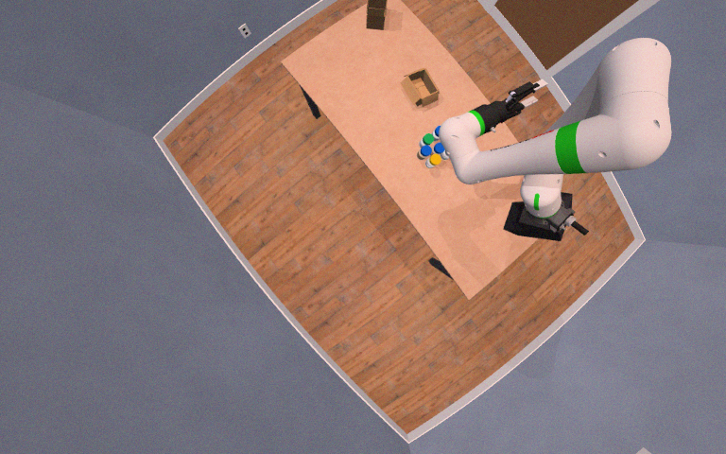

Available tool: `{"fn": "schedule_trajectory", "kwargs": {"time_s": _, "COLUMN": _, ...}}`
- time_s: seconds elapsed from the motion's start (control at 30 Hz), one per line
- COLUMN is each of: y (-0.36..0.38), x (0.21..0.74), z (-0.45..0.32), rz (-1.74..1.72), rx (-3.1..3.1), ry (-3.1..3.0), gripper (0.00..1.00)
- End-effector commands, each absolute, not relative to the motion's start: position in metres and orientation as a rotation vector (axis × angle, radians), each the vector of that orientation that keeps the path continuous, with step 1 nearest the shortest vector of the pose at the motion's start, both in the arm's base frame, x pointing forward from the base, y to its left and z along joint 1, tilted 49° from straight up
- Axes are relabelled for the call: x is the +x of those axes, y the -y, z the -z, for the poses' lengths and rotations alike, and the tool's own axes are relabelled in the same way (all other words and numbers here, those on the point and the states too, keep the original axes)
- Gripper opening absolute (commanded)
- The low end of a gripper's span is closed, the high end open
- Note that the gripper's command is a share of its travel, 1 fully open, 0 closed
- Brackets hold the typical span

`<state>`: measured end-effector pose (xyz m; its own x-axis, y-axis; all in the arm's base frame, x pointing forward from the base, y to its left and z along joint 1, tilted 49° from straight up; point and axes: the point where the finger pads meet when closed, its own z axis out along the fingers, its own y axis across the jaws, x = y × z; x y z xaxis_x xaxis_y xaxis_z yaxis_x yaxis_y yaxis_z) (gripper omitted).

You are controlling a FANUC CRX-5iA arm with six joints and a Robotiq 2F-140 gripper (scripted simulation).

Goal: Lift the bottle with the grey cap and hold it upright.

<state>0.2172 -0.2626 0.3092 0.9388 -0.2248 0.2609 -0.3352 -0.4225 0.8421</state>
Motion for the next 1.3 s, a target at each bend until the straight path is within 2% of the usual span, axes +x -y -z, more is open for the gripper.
{"fn": "schedule_trajectory", "kwargs": {"time_s": 0.0, "y": 0.283, "x": 0.173, "z": -0.301, "rz": -0.117, "rx": 2.02, "ry": 0.525, "gripper": 0.51}}
{"fn": "schedule_trajectory", "kwargs": {"time_s": 0.27, "y": 0.331, "x": 0.091, "z": -0.288, "rz": -0.089, "rx": 2.004, "ry": 0.753, "gripper": 0.51}}
{"fn": "schedule_trajectory", "kwargs": {"time_s": 0.47, "y": 0.314, "x": 0.1, "z": -0.289, "rz": -0.089, "rx": 2.0, "ry": 0.742, "gripper": 0.51}}
{"fn": "schedule_trajectory", "kwargs": {"time_s": 1.0, "y": 0.331, "x": 0.091, "z": -0.288, "rz": -0.089, "rx": 2.004, "ry": 0.753, "gripper": 0.51}}
{"fn": "schedule_trajectory", "kwargs": {"time_s": 1.27, "y": 0.298, "x": 0.15, "z": -0.209, "rz": -0.157, "rx": 2.304, "ry": 0.624, "gripper": 0.51}}
